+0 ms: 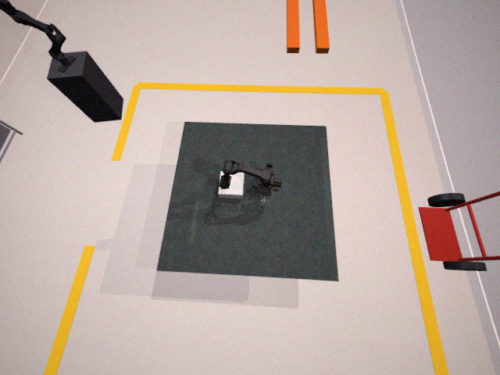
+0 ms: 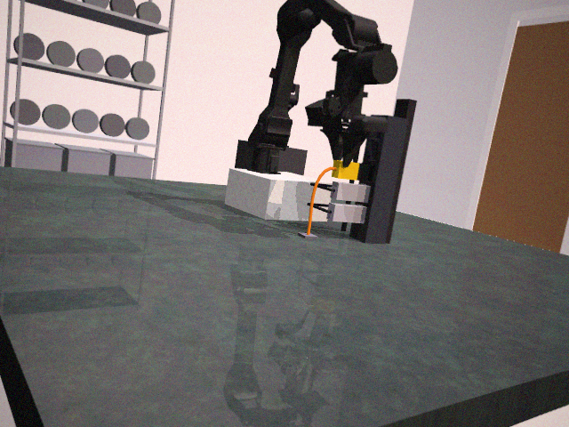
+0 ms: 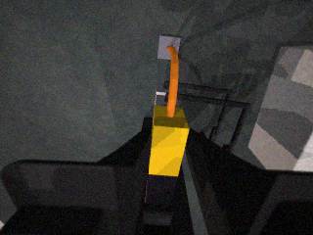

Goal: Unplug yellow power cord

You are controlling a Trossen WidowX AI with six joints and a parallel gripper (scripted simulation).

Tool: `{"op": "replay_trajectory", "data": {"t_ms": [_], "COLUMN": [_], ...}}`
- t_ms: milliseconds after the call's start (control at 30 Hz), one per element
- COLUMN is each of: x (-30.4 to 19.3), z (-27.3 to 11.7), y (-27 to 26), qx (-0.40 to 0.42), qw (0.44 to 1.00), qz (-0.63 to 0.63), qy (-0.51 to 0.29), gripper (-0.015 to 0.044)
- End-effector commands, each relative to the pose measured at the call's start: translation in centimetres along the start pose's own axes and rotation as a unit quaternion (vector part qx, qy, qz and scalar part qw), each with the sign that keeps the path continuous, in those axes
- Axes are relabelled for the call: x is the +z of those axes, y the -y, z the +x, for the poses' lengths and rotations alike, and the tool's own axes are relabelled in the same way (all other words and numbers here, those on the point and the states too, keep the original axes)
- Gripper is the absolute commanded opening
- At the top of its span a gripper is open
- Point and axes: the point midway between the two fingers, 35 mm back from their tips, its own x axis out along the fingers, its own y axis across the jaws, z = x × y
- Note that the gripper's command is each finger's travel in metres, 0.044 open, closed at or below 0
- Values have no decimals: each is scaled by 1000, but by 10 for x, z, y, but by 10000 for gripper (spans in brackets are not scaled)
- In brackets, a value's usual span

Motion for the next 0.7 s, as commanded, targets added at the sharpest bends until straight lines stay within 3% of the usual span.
{"op": "replay_trajectory", "data": {"t_ms": [0,100,533,667], "x": [44,49,28,49], "z": [-4,-4,-2,-9], "y": [4,5,3,4], "qx": [-1,-1,-1,-1], "qw": [999,999,999,999], "qz": [33,33,34,34], "qy": [43,43,42,43], "gripper": [0,0,341,440]}}
